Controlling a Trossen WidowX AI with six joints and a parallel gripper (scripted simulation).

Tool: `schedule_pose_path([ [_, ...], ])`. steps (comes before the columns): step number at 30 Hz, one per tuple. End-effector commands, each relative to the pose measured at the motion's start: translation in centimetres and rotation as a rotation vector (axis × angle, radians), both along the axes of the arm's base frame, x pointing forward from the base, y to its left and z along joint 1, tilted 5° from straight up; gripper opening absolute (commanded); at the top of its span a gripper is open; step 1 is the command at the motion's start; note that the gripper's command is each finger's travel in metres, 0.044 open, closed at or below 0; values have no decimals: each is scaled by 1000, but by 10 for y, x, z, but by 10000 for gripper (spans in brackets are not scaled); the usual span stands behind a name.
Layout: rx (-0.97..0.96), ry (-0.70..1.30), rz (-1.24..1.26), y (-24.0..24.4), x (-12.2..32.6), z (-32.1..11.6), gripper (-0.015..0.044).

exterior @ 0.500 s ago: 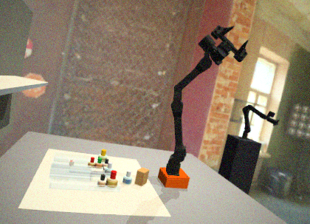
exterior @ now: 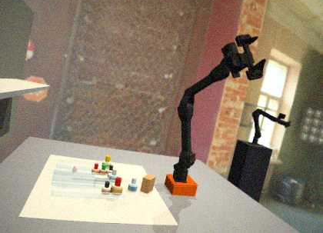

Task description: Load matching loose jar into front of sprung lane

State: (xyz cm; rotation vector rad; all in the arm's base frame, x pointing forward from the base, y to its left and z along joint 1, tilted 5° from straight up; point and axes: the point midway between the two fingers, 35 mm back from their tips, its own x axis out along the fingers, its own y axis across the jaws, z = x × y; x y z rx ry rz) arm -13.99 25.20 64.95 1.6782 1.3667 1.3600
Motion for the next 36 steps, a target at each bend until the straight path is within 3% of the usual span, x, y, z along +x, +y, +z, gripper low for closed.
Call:
schedule_pose_path([
  [1,-55,-167,-102,32,13,-26,440],
  [10,-321,-606,-341,105,78,-113,440],
  [18,-648,-875,-437,133,170,-203,440],
  [27,-1010,-1016,-439,116,265,-291,440],
  [36,-1443,-1040,-304,39,358,-393,440],
])
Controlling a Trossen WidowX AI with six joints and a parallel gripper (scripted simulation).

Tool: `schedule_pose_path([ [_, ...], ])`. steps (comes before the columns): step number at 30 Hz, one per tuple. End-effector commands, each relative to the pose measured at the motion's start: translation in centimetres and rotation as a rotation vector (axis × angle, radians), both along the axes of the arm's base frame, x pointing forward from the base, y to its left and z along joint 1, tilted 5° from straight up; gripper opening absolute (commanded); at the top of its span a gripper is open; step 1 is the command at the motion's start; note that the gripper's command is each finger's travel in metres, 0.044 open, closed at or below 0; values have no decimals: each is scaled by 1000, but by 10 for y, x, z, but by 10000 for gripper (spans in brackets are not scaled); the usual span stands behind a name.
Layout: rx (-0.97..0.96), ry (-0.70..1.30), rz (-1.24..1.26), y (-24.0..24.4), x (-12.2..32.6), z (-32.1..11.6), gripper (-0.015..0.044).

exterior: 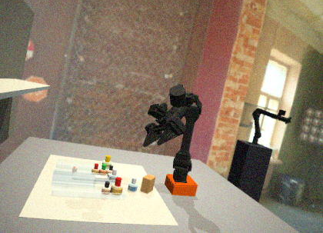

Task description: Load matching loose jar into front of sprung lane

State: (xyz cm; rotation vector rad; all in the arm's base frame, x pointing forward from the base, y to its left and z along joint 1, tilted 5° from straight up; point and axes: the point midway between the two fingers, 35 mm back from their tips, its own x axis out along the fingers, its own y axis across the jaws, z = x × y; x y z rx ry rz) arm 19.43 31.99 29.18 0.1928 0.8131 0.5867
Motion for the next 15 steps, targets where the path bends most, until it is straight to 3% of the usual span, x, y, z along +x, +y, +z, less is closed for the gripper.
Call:
schedule_pose_path([
  [1,-174,59,-38,-40,31,-46,440],
  [8,-415,245,-98,-132,61,-117,440],
  [15,-540,543,-128,-228,44,-177,440],
])
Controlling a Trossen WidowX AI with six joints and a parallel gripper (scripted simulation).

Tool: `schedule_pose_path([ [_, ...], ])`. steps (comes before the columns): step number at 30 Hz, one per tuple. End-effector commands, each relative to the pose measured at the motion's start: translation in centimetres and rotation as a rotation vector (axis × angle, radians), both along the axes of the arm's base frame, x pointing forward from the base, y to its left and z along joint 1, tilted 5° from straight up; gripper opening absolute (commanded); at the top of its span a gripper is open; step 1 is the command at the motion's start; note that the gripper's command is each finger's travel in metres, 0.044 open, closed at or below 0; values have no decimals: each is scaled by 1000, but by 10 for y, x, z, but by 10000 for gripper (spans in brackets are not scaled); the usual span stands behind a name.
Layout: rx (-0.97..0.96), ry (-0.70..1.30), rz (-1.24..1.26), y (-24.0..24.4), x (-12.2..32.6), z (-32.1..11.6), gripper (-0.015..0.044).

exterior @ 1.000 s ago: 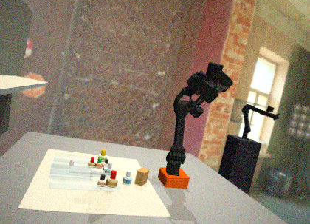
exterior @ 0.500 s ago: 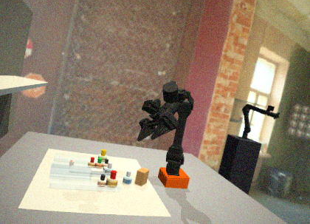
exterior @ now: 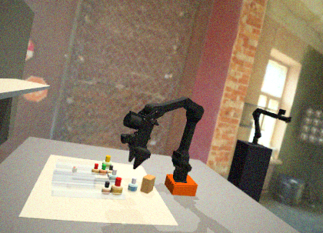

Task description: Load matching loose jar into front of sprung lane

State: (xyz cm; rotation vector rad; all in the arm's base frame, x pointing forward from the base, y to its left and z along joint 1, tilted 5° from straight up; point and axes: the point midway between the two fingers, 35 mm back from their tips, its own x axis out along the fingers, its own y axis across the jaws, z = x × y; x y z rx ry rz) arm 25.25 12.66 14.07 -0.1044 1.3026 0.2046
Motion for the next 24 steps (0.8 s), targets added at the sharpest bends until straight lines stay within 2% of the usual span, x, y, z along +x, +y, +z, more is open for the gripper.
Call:
schedule_pose_path([
  [1,-32,160,-32,-41,-17,-29,440],
  [8,-32,167,-34,-40,-20,-32,440],
  [11,-32,168,-34,-39,-18,-51,440],
  [24,-32,168,-34,-37,-16,-74,440],
])
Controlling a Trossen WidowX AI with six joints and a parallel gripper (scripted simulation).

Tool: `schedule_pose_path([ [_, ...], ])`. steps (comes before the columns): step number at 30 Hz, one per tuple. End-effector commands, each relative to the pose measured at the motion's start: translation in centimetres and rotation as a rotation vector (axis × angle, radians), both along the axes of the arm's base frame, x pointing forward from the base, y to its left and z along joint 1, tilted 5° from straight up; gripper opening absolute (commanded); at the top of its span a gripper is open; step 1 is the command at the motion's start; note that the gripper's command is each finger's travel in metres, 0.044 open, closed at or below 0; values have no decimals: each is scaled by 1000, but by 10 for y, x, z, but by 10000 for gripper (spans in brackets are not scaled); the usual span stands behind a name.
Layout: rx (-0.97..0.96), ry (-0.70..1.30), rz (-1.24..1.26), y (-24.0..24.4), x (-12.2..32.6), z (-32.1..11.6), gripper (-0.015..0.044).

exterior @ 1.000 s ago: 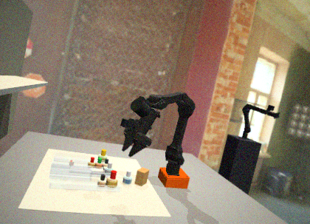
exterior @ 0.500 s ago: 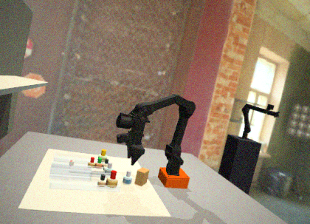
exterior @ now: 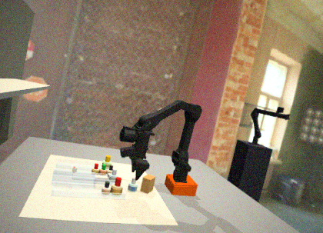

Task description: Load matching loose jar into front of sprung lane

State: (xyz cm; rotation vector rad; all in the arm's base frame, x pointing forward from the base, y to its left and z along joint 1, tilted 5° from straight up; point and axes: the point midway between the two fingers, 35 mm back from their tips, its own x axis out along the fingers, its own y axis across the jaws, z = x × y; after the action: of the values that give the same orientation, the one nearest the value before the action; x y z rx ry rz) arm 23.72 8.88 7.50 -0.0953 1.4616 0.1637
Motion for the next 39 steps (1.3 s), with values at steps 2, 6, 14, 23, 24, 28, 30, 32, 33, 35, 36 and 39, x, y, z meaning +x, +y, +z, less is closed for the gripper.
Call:
schedule_pose_path([
  [2,1,12,0,2,0,-18,440],
  [6,1,12,0,2,0,-19,440],
  [14,1,12,0,3,1,-29,440],
  [23,1,13,0,3,2,-43,440],
  [24,1,13,0,3,2,-45,440],
  [28,1,13,0,3,2,-47,414],
  [30,1,13,0,3,2,-47,361],
  [32,1,13,0,3,2,-47,309],
  [33,1,13,0,3,2,-47,282],
  [35,1,13,0,3,2,-47,230],
  [36,1,13,0,3,2,-47,204],
  [39,1,13,0,3,2,-47,184],
])
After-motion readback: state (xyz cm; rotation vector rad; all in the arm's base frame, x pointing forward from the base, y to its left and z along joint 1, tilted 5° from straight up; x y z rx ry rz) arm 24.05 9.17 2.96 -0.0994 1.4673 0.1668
